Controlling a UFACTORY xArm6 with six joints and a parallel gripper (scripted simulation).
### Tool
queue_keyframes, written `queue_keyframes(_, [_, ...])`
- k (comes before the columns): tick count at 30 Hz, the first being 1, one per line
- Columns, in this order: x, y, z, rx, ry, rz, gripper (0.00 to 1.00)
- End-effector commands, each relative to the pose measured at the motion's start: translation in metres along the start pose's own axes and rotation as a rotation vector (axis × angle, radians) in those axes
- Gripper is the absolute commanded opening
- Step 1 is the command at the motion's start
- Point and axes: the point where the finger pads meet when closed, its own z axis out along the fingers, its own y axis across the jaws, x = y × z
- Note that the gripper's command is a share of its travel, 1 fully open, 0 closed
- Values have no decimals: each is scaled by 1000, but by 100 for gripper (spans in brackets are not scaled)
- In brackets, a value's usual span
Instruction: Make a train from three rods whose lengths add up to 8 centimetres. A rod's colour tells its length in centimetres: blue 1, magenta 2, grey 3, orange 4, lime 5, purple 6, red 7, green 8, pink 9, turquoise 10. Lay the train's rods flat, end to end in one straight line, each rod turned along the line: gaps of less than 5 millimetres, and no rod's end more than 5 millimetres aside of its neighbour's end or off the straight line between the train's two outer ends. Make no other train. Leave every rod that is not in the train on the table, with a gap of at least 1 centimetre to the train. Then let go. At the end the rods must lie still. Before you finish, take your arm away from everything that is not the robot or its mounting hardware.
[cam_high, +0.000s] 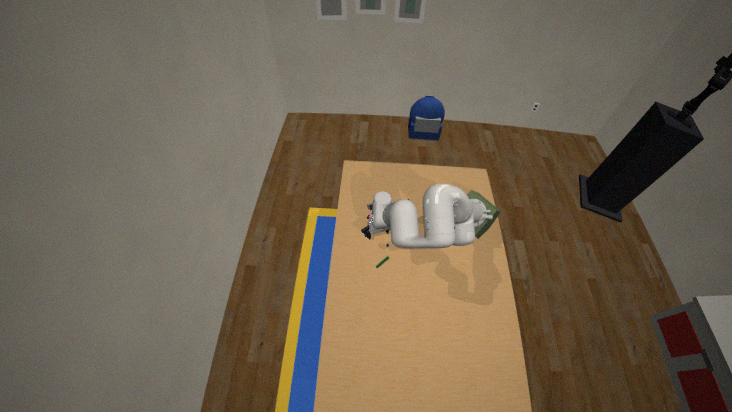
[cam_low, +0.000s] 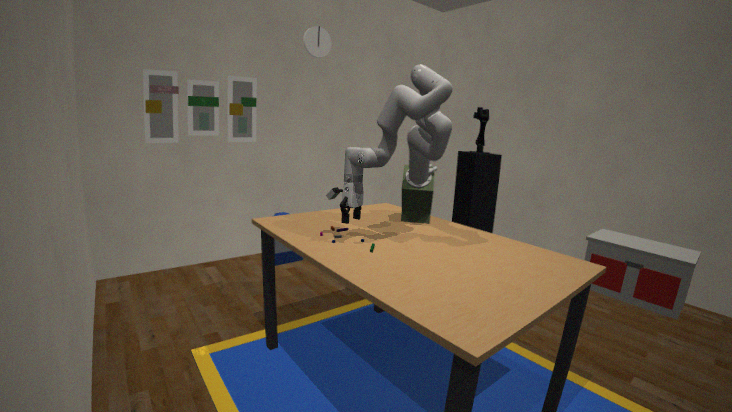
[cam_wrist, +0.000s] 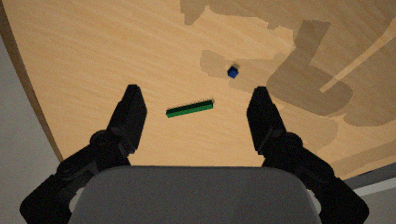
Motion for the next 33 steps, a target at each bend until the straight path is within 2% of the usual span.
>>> queue_keyframes(1, [6, -7, 1, -21, -3, 165, 100])
queue_keyframes(5, [11, -12, 3, -22, -2, 309, 100])
queue_keyframes(7, [11, -12, 3, -22, -2, 309, 100])
queue_keyframes(9, [15, -16, 4, -22, 0, 431, 100])
queue_keyframes(22, [31, -30, 9, -23, 5, 870, 100])
queue_keyframes(24, [31, -30, 9, -23, 5, 870, 100])
queue_keyframes(26, [36, -34, 10, -23, 7, 992, 100])
queue_keyframes(33, [45, -40, 13, -23, 11, 1215, 100])
